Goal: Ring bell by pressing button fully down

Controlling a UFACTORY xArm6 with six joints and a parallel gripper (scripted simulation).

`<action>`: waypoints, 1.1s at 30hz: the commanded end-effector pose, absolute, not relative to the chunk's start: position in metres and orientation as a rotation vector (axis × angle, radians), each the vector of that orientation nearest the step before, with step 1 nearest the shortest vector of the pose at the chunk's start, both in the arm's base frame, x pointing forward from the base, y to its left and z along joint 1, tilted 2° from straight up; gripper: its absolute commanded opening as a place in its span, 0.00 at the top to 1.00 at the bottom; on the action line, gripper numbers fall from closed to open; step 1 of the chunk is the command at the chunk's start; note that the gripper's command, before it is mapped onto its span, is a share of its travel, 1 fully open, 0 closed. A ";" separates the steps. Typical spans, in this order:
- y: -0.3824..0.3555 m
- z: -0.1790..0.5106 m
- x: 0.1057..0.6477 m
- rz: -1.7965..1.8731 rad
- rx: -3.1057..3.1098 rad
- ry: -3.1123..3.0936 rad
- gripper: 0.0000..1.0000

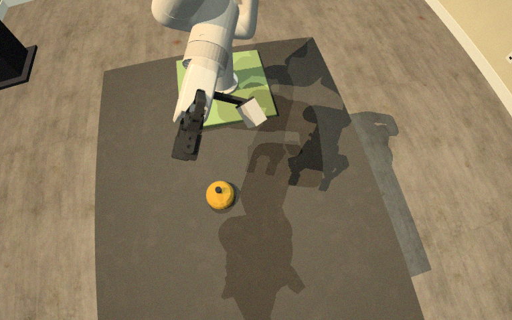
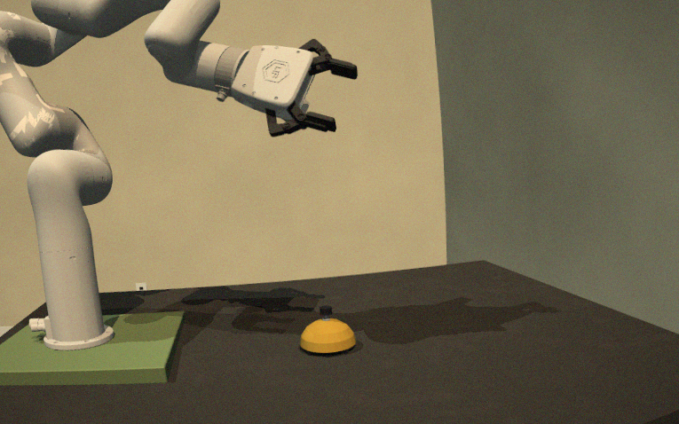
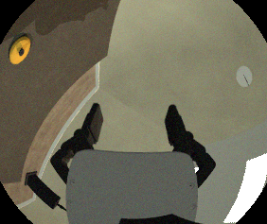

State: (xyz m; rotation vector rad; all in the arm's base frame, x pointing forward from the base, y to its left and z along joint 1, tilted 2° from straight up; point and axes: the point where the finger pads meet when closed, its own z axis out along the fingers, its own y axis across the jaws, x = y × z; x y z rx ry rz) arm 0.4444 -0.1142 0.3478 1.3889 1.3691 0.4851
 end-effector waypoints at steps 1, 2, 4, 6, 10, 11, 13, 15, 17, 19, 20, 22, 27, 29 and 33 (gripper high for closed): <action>-0.095 0.334 0.461 0.487 1.308 1.544 0.00; -0.091 0.330 0.464 0.486 1.292 1.580 0.00; -0.084 0.322 0.468 0.482 1.256 1.656 0.00; -0.077 0.314 0.472 0.478 1.222 1.727 0.00; -0.071 0.306 0.475 0.472 1.186 1.798 0.00; -0.063 0.293 0.477 0.462 1.134 1.901 0.00; -0.061 0.290 0.478 0.460 1.125 1.919 0.00; -0.055 0.278 0.478 0.448 1.074 2.014 0.00; -0.053 0.272 0.478 0.442 1.052 2.055 0.00; -0.053 0.272 0.478 0.442 1.052 2.055 0.00; -0.053 0.272 0.478 0.442 1.052 2.055 0.00; -0.053 0.272 0.478 0.442 1.052 2.055 0.00; -0.053 0.272 0.478 0.442 1.052 2.055 0.00; -0.047 0.252 0.476 0.417 0.974 2.194 0.00; -0.044 0.235 0.472 0.391 0.904 2.315 0.00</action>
